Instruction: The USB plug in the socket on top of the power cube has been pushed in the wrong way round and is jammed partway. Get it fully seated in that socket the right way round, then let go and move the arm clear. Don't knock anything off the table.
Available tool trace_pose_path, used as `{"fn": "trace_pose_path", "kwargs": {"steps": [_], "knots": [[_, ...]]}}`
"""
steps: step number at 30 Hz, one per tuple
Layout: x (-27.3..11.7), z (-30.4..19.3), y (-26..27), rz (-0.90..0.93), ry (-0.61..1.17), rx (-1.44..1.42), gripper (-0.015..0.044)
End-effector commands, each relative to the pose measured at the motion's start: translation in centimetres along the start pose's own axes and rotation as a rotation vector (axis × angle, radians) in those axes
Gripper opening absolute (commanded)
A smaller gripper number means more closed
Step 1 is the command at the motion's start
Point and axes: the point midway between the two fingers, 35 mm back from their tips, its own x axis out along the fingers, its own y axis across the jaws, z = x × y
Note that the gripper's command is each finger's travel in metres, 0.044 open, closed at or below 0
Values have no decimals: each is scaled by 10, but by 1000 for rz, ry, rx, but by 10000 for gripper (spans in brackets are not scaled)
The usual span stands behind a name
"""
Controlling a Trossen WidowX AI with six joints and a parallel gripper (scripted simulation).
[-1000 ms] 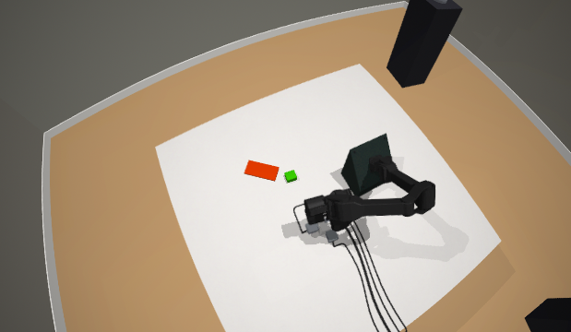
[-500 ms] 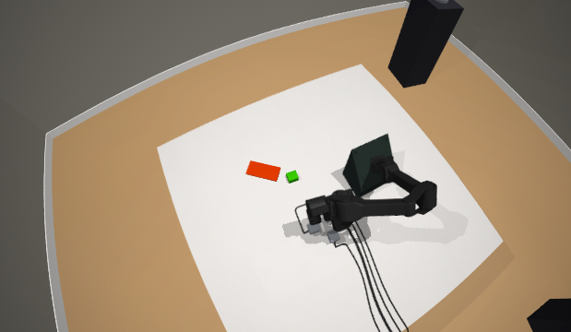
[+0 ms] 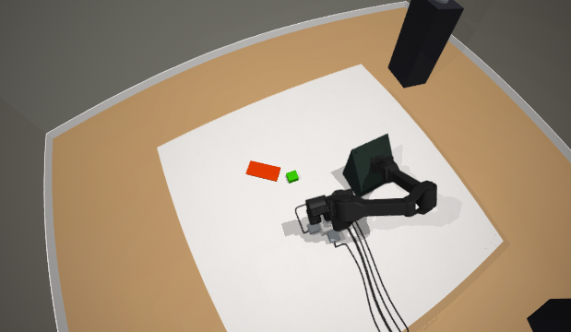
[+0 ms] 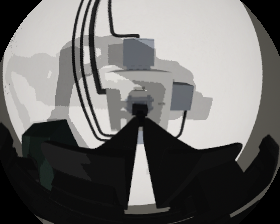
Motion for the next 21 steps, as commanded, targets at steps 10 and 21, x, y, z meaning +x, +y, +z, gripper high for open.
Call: {"fn": "trace_pose_path", "kwargs": {"steps": [10, 21], "knots": [[-8, 0, 0, 0, 1, -3, 0], [-15, 0, 0, 0, 1, -3, 0]]}}
